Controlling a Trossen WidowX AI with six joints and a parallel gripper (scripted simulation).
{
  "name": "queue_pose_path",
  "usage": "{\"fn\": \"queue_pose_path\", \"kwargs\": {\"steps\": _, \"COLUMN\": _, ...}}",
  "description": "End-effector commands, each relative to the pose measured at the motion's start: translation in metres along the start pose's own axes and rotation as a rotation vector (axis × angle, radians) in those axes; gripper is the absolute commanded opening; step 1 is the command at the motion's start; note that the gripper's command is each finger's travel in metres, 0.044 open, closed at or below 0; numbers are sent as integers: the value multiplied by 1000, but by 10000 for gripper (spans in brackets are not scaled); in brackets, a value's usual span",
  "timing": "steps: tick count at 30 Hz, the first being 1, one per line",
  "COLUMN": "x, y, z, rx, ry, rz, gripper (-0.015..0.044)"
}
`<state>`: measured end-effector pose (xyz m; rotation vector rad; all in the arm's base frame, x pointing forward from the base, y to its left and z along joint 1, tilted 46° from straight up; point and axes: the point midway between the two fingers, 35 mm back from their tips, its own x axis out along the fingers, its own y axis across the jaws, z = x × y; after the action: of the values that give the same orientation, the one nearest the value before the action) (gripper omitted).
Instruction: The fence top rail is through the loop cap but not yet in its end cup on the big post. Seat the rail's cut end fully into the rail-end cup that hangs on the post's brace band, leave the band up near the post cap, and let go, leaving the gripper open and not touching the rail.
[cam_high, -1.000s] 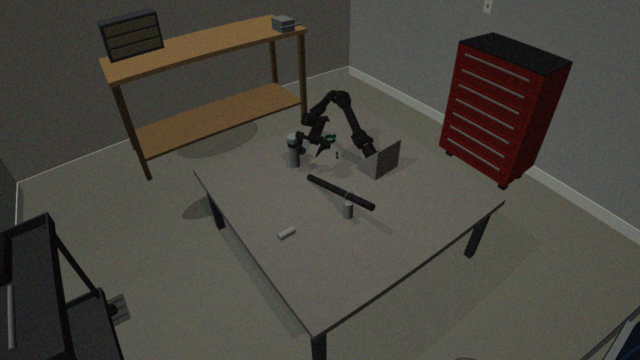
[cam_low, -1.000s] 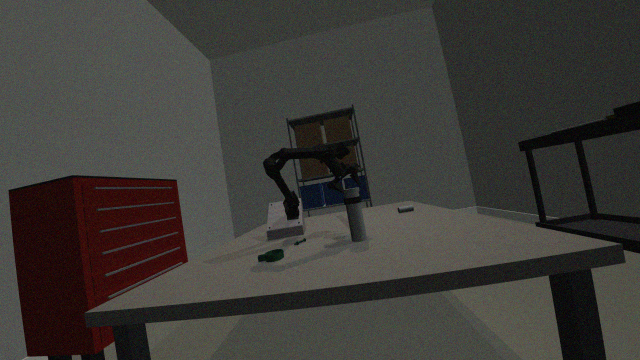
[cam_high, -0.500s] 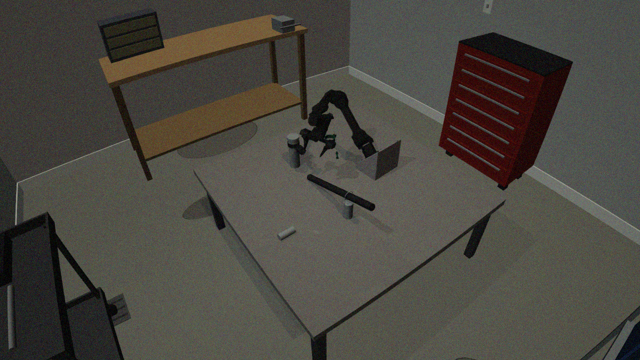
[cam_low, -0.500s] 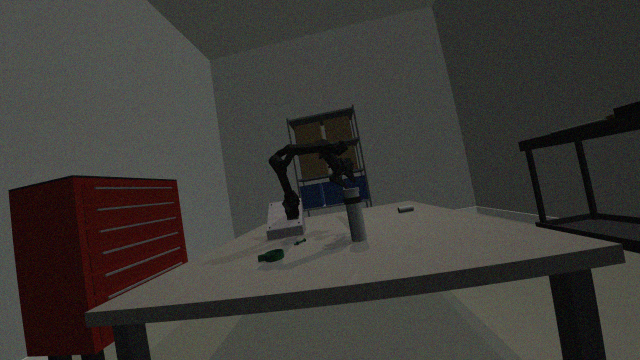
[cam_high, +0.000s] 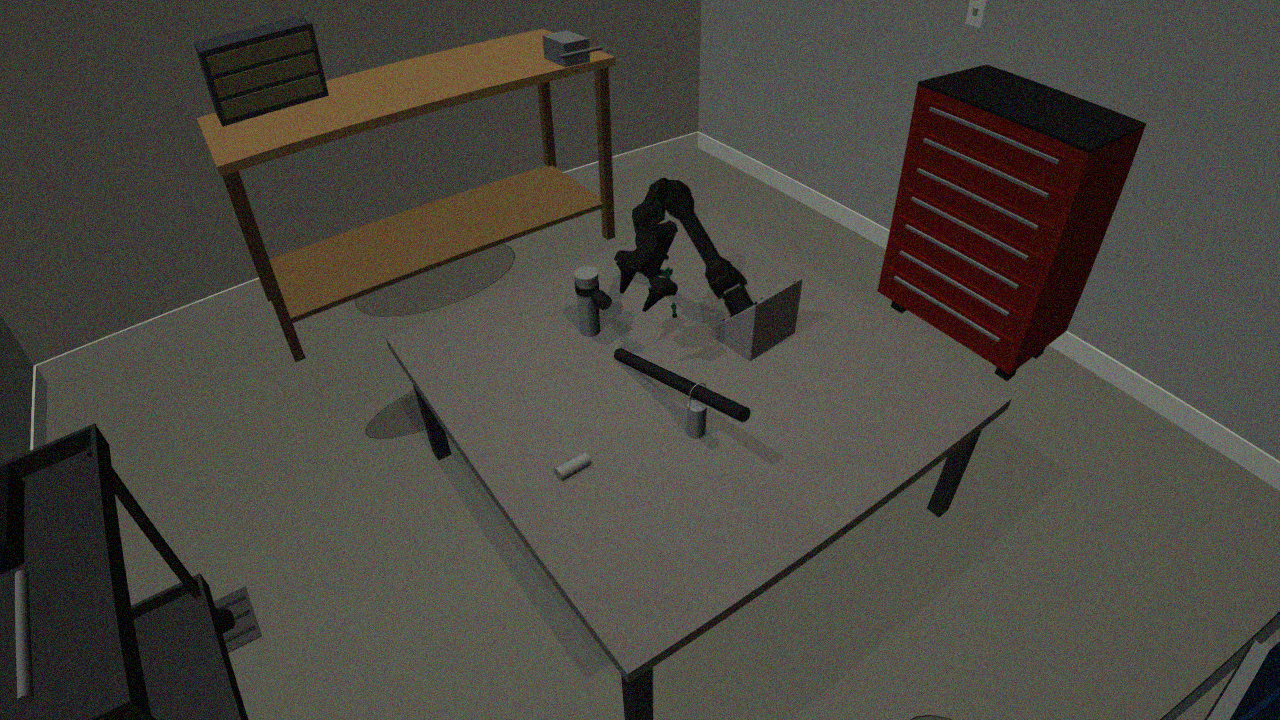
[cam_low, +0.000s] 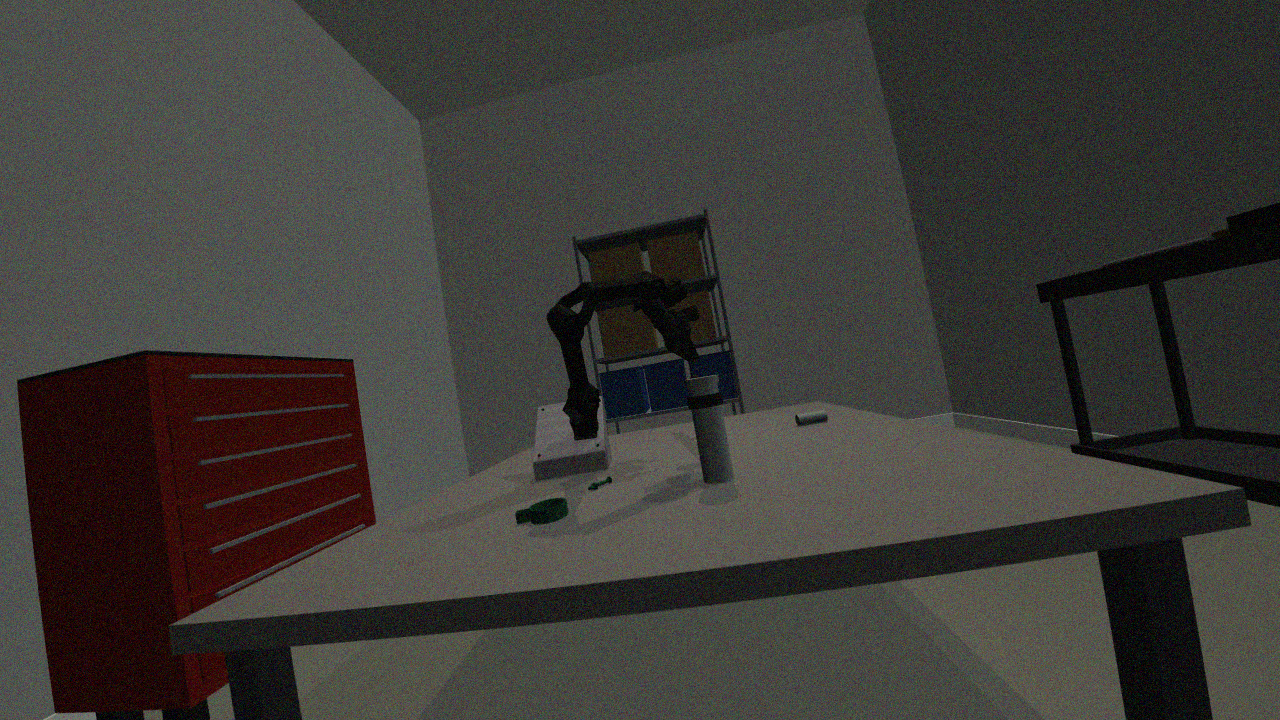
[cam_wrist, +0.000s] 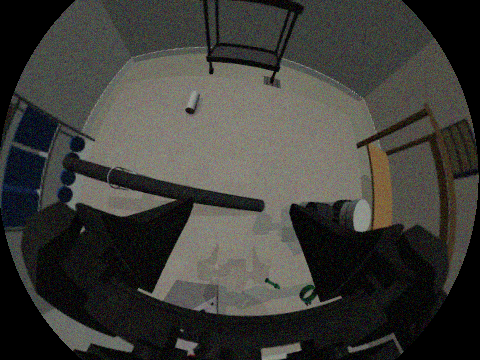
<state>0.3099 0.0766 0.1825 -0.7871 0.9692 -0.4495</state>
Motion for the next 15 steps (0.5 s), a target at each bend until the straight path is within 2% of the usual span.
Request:
{"fn": "queue_pose_path", "kwargs": {"steps": 1, "x": -14, "y": 11, "z": 4, "rx": 223, "ry": -28, "rz": -39, "gripper": 440}}
{"fn": "queue_pose_path", "kwargs": {"steps": 11, "x": -14, "y": 11, "z": 4, "rx": 223, "ry": -28, "rz": -39, "gripper": 440}}
{"fn": "queue_pose_path", "kwargs": {"steps": 15, "x": -5, "y": 14, "z": 2, "rx": 63, "ry": 21, "rz": -34, "gripper": 440}}
